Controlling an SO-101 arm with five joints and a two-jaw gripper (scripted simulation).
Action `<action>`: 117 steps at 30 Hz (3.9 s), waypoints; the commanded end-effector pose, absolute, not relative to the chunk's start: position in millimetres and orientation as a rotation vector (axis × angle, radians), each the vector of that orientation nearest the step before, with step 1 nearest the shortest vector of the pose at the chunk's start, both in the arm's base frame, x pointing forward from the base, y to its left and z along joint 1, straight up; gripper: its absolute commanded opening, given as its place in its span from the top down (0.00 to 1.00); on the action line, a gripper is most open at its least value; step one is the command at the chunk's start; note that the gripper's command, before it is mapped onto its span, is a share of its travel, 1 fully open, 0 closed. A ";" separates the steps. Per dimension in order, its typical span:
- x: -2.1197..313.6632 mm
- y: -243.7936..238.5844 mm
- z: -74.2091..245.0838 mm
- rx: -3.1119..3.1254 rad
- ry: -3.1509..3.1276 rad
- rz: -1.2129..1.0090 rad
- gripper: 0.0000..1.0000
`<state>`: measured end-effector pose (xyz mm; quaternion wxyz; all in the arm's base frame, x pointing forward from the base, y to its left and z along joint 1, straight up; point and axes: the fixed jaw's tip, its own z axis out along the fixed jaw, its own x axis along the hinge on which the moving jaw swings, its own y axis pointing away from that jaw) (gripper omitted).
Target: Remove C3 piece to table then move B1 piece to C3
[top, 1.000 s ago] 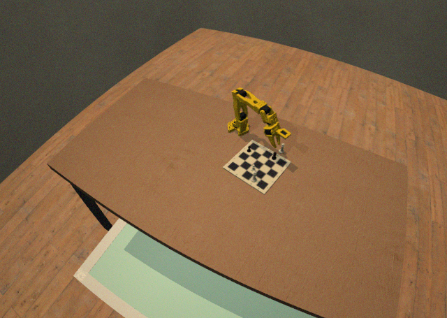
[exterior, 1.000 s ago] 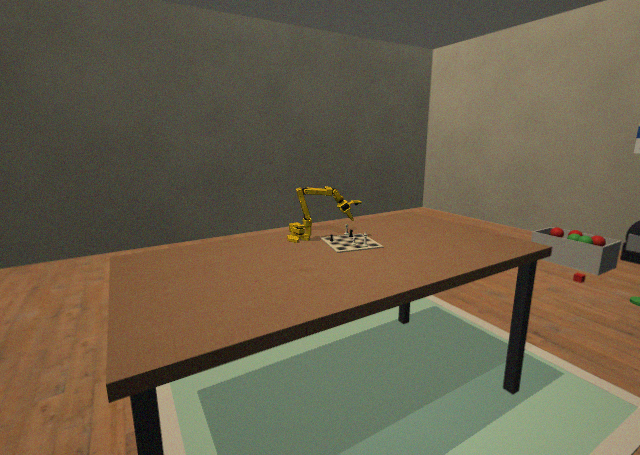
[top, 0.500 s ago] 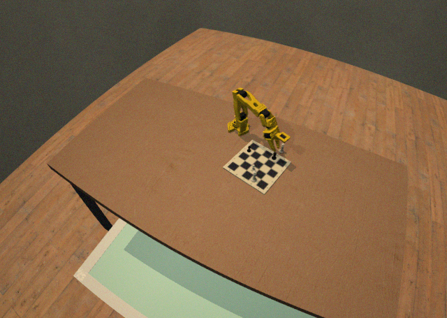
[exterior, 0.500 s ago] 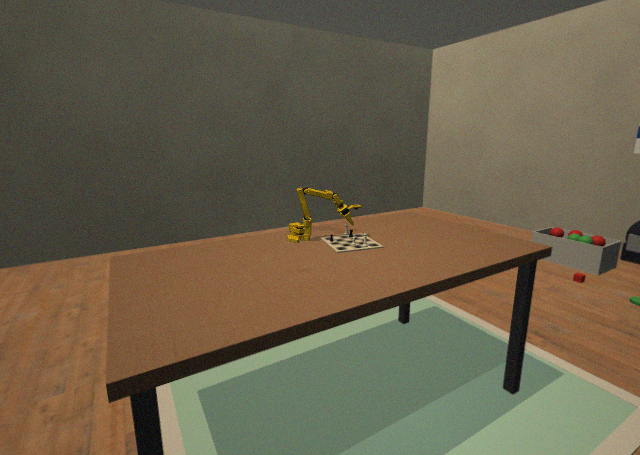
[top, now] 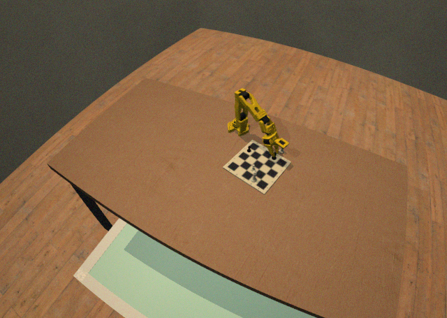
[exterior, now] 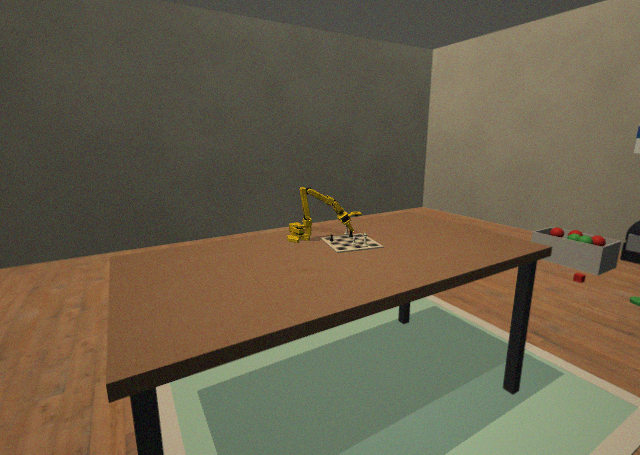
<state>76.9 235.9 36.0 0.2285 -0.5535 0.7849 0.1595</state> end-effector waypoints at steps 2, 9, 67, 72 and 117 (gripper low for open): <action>78.4 233.2 23.3 -1.512 2.187 0.429 0.88; 78.4 233.2 19.3 -1.512 2.187 0.429 0.88; 79.0 234.3 28.1 -1.514 2.185 0.428 0.88; 79.9 234.0 28.1 -1.513 2.185 0.426 0.88; 79.3 230.7 21.3 -1.511 2.187 0.424 0.91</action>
